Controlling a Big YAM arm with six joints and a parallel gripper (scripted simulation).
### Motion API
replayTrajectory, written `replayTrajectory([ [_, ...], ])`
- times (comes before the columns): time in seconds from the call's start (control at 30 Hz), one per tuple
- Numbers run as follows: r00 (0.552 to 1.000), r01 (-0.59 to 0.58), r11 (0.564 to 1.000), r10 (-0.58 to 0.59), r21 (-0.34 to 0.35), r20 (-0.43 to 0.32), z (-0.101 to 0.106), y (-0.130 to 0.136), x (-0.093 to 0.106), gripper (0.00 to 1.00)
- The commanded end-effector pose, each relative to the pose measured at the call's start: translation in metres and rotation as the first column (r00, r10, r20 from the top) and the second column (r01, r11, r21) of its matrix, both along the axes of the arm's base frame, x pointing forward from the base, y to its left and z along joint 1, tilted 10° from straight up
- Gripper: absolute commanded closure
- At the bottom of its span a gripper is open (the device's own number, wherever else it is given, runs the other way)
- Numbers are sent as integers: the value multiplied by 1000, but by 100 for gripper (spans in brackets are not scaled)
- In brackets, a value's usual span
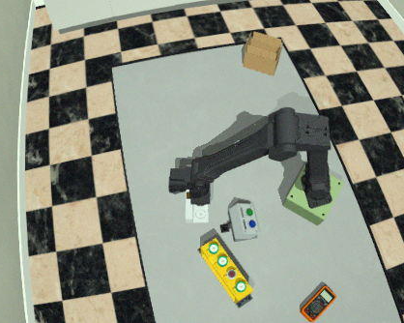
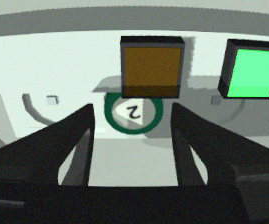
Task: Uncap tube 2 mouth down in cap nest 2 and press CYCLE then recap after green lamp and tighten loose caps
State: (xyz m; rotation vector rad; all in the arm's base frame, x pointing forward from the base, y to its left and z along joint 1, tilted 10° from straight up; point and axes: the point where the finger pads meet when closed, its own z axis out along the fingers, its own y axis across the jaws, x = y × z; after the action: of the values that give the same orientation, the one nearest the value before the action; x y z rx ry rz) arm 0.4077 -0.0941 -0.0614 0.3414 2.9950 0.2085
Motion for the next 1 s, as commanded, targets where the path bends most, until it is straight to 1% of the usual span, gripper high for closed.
replayTrajectory([
  [0.0,1000,10,1000,-10,1,-6,-6,-1,1,53],
  [0.1,1000,9,1000,-9,2,-10,-9,0,-2,53],
  [0.4,1000,4,1000,-4,2,-12,-14,3,-3,53],
  [0.43,1000,3,1000,-3,-1,0,-10,1,5,53],
  [0.47,1000,2,1000,-2,-3,5,-10,1,6,53],
  [0.7,1000,2,1000,-2,0,-4,-11,2,4,53],
  [0.97,1000,3,1000,-3,-3,6,-11,1,8,53],
])
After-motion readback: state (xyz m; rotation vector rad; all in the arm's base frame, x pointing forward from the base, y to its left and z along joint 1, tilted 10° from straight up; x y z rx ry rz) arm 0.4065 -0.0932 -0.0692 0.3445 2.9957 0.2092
